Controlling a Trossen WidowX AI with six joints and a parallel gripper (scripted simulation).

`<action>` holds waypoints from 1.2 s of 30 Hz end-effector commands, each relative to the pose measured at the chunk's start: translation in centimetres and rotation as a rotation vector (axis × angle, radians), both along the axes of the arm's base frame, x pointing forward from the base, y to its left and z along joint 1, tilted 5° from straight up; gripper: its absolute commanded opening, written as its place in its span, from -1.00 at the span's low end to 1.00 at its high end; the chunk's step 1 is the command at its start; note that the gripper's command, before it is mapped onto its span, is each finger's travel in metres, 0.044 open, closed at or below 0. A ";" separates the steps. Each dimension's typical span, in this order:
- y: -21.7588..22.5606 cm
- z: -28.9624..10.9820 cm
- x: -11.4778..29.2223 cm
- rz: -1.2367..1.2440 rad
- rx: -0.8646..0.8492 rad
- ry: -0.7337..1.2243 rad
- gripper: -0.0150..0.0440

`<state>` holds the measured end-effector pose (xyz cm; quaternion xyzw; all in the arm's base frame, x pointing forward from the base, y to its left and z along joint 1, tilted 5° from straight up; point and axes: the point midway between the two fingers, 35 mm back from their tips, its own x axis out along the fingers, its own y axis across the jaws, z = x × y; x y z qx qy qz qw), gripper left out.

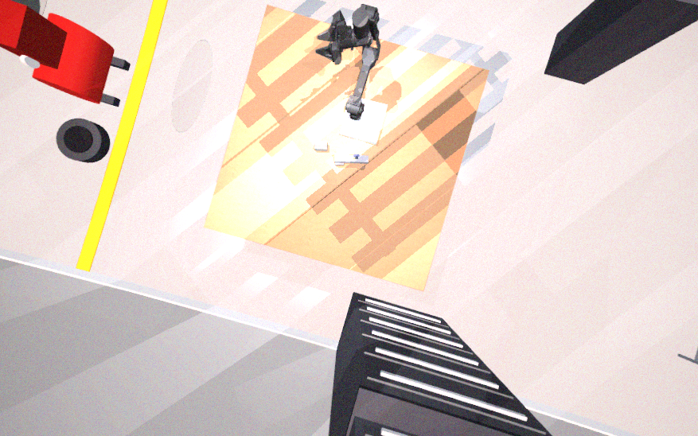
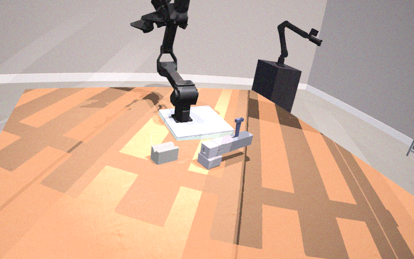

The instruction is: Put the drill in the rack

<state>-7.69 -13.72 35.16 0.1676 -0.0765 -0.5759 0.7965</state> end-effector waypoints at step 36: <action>18.8 -15.2 32.0 1.270 0.336 1.444 -0.49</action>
